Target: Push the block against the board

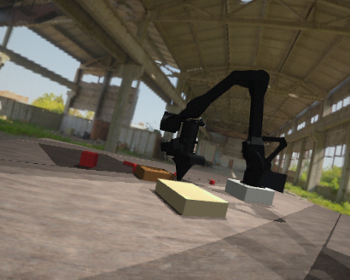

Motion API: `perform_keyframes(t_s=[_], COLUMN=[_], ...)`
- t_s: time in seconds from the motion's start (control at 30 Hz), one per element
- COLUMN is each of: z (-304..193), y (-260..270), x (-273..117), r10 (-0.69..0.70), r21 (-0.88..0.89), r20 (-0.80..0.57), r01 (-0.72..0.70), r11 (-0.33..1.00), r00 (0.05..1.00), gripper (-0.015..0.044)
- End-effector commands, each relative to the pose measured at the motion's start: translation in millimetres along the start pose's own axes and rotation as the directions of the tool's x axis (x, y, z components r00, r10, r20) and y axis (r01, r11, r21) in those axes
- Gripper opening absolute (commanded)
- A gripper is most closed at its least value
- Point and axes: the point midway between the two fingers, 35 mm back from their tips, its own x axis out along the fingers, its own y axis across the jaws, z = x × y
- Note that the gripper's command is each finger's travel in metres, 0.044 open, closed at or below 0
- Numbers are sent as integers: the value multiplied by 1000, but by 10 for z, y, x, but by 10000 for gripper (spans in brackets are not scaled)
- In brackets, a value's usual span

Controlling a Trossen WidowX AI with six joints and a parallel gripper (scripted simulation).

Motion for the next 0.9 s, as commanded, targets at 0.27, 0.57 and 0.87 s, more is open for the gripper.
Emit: perform_keyframes(t_s=[0.27, 0.57, 0.87], z=[-67, 45, 253], y=[-2, -78, -215], x=[-523, -556, -596], r10=[1, -10, -9], r21=[-4, 123, 422], r20=[6, 19, 18], r01=[-1, 8, 1], r11=[1000, 992, 907], r00=[1000, 1000, 1000], gripper=[0, 0, 0])
